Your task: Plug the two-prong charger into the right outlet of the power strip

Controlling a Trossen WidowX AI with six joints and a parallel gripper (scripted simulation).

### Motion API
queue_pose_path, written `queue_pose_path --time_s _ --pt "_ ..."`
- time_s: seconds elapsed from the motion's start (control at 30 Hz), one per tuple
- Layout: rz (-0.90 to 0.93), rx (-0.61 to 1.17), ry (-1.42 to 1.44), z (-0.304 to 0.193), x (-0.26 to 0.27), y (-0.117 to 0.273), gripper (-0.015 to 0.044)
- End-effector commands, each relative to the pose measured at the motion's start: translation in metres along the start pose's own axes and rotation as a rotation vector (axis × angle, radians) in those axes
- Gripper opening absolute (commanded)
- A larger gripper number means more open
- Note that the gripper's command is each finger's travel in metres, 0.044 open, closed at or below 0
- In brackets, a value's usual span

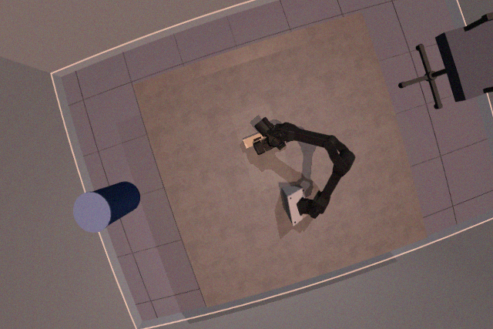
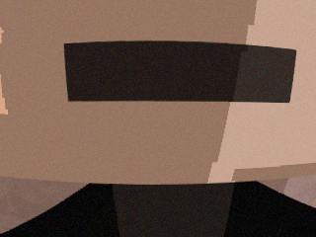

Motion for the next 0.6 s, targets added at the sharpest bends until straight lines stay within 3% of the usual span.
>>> queue_pose_path --time_s 0.0,0.57 --pt "-0.001 -0.02 -0.026 0.0048 -0.0031 -0.0003 0.0" --pt "-0.001 -0.02 -0.026 0.0047 -0.0033 0.0017 0.0"
Point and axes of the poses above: the point midway between the two fingers, 35 mm back from their tips, its own y axis back along the fingers, its own x axis across the jaws, z = x × y, the point moved 7 cm from there along y, back along the fingers, and after that the axes turned 13 degrees about y, right-handed, at the moved point
